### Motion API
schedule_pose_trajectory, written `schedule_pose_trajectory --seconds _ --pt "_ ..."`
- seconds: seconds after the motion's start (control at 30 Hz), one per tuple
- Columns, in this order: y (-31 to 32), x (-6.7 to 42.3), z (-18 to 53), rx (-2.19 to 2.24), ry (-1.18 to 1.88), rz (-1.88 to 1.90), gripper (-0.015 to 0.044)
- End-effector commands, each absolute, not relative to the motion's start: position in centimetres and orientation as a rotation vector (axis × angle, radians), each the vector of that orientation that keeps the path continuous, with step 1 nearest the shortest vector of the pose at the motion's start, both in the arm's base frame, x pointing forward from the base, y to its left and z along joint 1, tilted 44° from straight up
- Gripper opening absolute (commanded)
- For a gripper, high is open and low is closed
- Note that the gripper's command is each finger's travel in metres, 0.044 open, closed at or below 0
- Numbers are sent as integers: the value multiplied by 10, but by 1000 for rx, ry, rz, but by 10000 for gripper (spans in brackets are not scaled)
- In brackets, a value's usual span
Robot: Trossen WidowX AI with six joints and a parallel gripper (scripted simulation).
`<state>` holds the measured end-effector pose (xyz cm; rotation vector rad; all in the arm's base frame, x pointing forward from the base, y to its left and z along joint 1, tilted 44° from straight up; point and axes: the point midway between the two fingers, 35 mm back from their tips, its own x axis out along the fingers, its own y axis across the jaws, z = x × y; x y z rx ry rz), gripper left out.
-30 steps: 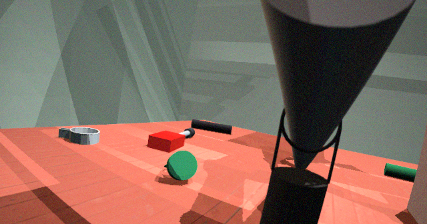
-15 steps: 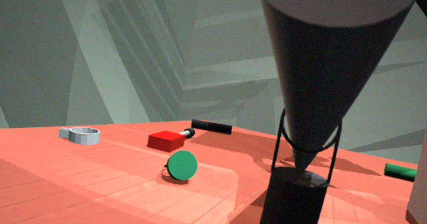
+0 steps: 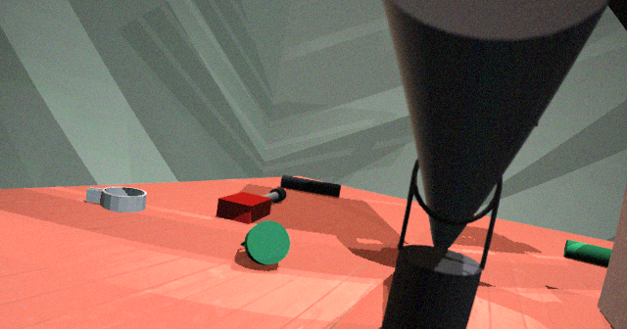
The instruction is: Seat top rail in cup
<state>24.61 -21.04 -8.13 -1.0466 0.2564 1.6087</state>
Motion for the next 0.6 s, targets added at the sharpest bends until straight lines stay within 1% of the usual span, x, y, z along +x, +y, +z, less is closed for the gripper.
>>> schedule_pose_trajectory --seconds 0.0,0.57 --pt "-206 245 -86 -1055 262 1615 440" --pt "-189 247 -106 -1056 261 1614 440"
